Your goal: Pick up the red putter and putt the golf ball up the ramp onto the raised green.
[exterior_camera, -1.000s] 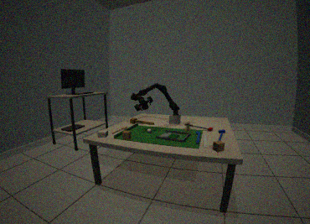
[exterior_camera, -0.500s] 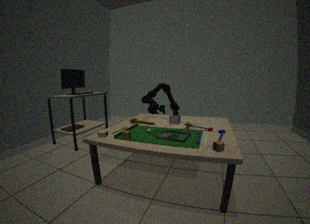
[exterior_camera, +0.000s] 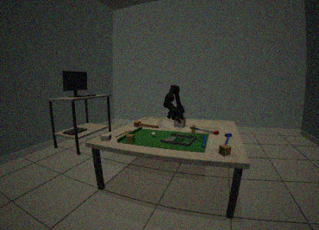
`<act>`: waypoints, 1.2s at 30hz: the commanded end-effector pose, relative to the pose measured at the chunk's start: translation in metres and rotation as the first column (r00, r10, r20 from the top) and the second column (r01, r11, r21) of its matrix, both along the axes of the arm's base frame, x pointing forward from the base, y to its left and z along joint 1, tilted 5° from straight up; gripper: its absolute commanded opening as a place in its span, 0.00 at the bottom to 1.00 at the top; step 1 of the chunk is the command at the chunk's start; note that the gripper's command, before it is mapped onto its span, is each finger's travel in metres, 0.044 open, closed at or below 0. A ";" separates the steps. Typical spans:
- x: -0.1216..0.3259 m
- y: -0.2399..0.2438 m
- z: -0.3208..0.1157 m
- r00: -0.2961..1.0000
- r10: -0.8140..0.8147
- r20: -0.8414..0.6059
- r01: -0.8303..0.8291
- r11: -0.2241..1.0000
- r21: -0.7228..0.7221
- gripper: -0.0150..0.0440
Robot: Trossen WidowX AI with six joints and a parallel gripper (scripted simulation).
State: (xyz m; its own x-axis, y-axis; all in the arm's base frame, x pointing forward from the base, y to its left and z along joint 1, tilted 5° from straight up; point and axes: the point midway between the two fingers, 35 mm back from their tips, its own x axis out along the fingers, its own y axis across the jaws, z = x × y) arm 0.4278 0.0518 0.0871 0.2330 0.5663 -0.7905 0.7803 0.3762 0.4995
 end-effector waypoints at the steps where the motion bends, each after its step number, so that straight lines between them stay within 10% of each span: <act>1: -0.031 0.058 -0.024 0.863 0.492 0.117 -0.456 0.857 -0.239 1.00; 14: -0.091 0.131 -0.057 0.121 0.991 0.053 -0.821 0.130 -0.556 1.00; 26: -0.154 0.178 -0.080 -0.684 0.707 -0.180 -0.477 -0.620 -0.623 1.00; 36: -0.165 0.185 -0.084 -0.786 0.578 -0.221 -0.353 -0.712 -0.607 1.00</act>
State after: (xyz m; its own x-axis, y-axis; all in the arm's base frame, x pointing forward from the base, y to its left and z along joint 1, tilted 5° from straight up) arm 0.2755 0.2339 0.0088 0.0086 0.0895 -0.9959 -0.9893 0.1458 0.0046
